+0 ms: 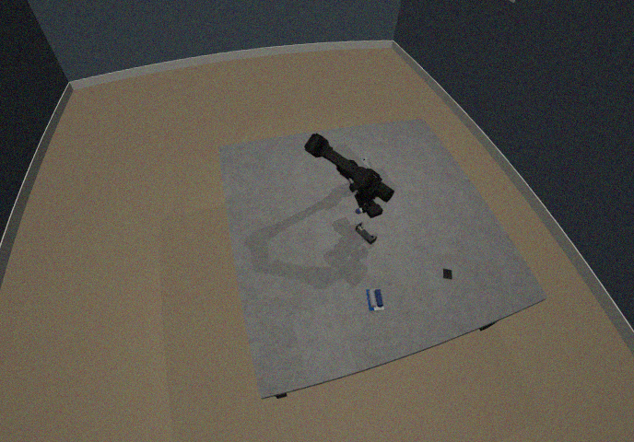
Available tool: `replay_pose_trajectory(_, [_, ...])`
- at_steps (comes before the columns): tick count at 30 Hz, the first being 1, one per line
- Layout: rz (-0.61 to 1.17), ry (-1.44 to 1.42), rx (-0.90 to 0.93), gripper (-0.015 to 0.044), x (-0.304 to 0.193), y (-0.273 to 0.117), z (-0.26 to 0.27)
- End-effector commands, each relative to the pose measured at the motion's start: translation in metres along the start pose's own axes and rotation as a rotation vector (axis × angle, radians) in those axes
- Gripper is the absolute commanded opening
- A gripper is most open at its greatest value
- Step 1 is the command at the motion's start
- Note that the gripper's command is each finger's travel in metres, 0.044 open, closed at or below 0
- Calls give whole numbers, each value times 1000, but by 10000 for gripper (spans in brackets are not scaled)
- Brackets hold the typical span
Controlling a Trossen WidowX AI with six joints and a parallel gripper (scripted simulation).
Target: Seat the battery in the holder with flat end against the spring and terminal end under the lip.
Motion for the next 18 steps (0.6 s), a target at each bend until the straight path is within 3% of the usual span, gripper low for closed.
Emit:
replay_pose_trajectory(1, [0, 217, 1, 76, -5, -5, -16])
replay_pose_trajectory(18, [-2, 1147, -4, 76, -30, -19, -76])
Point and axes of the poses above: the point midway between the two fingers, 35 mm back from their tips, its own y axis out along the fingers, its own z axis across the jaws, x = y × z, the point moved 9 cm from there along -y, back along the fingers, and after that the axes turned 5 degrees about -y, right-handed, at the moved point
